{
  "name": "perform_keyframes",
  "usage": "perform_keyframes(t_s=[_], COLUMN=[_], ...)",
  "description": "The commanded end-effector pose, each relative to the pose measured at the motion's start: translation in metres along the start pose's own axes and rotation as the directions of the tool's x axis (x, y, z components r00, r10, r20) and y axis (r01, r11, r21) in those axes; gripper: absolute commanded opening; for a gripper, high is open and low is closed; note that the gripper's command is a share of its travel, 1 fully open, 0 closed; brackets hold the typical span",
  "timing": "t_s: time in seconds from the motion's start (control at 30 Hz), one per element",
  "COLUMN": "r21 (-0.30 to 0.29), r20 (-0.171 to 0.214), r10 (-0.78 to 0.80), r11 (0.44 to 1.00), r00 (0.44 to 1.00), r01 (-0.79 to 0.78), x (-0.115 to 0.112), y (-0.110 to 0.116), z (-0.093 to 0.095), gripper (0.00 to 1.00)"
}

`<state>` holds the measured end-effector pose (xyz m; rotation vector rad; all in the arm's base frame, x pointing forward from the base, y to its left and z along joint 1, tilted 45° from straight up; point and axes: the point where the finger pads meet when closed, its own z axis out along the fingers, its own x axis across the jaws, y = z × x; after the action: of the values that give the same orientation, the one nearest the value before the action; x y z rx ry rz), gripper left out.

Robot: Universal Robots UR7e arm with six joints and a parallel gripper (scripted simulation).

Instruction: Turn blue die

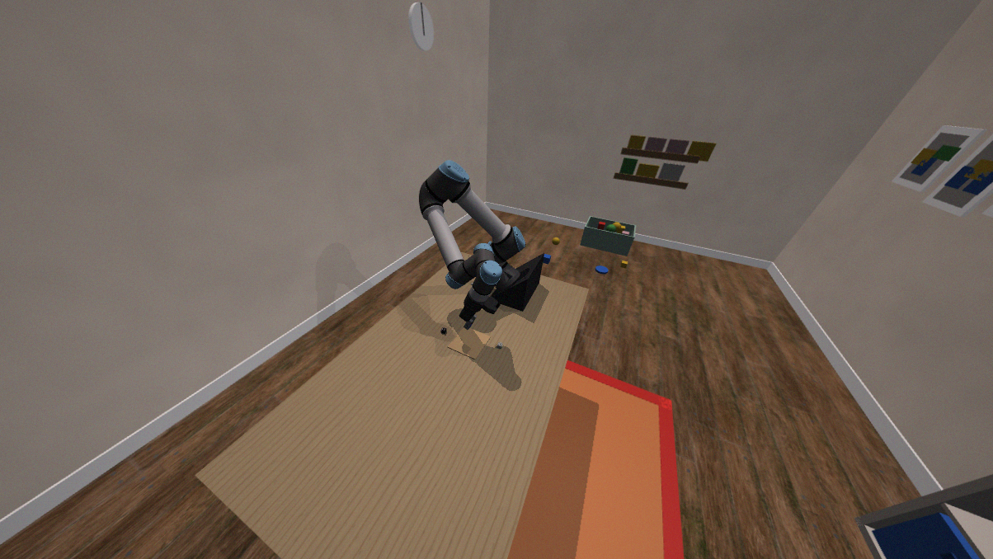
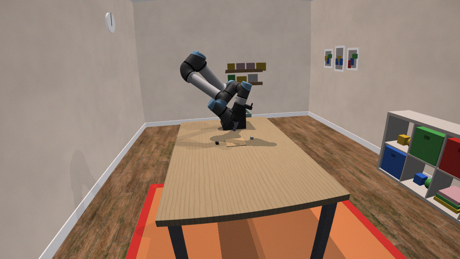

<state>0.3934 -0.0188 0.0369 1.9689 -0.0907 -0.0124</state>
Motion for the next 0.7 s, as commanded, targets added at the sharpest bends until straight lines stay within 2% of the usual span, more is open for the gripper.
perform_keyframes(t_s=[0.0, 0.23, 0.3, 0.57, 0.67], r21=[-0.154, -0.272, -0.272, -0.389, -0.416], r20=[0.029, 0.029, 0.029, 0.028, 0.024], r10=[0.011, 0.011, 0.011, 0.010, 0.009], r11=[0.988, 0.962, 0.962, 0.921, 0.910], r00=[1.000, 1.000, 1.000, 1.000, 1.000], r01=[-0.006, -0.003, -0.003, 0.001, 0.002], x=[-0.0004, -0.0005, -0.0005, -0.0010, -0.0003], y=[0.0005, -0.0006, -0.0006, -0.0022, -0.0018], z=[0.0008, 0.0015, 0.0015, 0.0008, -0.0001], gripper=[0.40, 0.40, 0.40, 0.40, 0.40])
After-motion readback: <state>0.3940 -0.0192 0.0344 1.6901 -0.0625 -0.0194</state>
